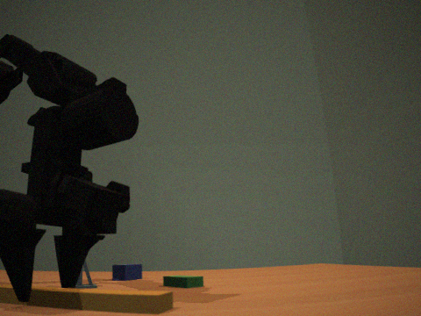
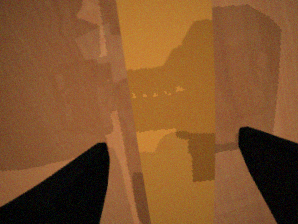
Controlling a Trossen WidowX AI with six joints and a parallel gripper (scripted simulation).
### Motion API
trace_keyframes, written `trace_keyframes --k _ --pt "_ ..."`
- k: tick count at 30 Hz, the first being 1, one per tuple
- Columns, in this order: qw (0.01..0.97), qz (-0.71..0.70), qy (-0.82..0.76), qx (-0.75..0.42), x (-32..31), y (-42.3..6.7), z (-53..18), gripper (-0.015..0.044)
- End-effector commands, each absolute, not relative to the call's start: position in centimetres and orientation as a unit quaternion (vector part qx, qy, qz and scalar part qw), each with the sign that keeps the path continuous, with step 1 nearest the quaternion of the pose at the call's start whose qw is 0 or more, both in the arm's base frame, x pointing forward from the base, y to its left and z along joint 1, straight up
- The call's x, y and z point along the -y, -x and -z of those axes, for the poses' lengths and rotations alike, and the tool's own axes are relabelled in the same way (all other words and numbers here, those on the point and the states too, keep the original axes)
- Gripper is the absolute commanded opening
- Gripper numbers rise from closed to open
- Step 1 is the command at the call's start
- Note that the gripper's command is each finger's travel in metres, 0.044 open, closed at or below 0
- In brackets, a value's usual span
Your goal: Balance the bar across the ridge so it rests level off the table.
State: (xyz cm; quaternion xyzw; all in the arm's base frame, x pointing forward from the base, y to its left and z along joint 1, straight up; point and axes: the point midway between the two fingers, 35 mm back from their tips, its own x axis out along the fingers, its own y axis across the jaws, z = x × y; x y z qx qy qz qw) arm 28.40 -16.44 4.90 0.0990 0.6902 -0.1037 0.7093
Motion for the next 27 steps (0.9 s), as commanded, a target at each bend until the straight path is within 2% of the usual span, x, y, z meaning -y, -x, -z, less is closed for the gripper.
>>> trace_keyframes --k 1,7,15,19,27 --pt "0.709 0.104 -0.096 -0.691 16.5 -28.4 -4.9 0.0315" --pt "0.709 0.104 -0.099 -0.69 16.4 -28.4 -4.9 0.0157" --pt "0.709 0.104 -0.099 -0.69 16.4 -28.4 -4.9 0.0104" --pt "0.709 0.104 -0.099 -0.69 16.5 -28.5 -5.5 0.0" --pt "0.709 0.104 -0.098 -0.69 16.6 -28.7 -7.5 0.0"
